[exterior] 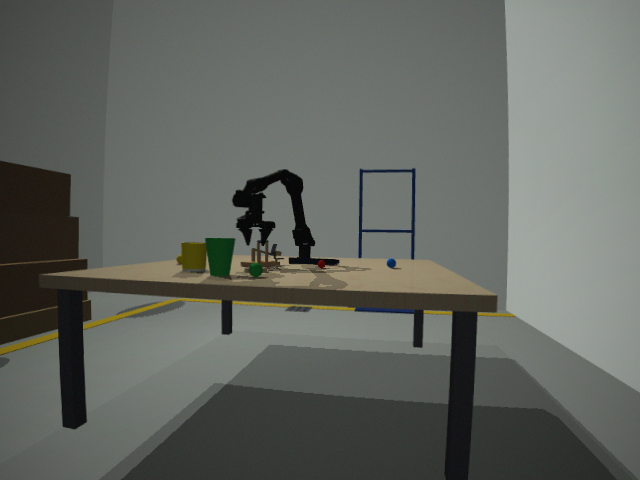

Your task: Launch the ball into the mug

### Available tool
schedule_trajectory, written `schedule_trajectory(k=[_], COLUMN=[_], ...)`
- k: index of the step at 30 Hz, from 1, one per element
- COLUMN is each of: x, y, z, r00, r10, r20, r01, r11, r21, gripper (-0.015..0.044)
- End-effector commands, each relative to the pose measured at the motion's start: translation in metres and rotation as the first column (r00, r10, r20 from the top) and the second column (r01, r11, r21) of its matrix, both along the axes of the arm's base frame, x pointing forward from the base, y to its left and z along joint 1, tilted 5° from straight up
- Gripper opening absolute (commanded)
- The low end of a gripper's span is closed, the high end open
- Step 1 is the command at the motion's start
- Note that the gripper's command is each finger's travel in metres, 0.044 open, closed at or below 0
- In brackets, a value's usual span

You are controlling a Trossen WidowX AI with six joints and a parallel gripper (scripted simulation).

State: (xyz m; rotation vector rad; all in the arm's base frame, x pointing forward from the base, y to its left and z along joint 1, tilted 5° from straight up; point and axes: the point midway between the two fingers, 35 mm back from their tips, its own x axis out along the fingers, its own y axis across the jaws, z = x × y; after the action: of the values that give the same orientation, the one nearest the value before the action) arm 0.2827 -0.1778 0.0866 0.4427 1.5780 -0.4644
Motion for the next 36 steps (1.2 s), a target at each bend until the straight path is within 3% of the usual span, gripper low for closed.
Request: schedule_trajectory(k=[1,36], x=[0.000,-0.002], y=[0.000,-0.001], z=[-0.005,-0.057], r00=[1.000,1.000], r10=[0.000,0.000], r20=[0.006,0.006], r01=[0.000,0.000], r11=[1.000,1.000], r21=[-0.002,-0.002], gripper=[0.0440,0.0440])
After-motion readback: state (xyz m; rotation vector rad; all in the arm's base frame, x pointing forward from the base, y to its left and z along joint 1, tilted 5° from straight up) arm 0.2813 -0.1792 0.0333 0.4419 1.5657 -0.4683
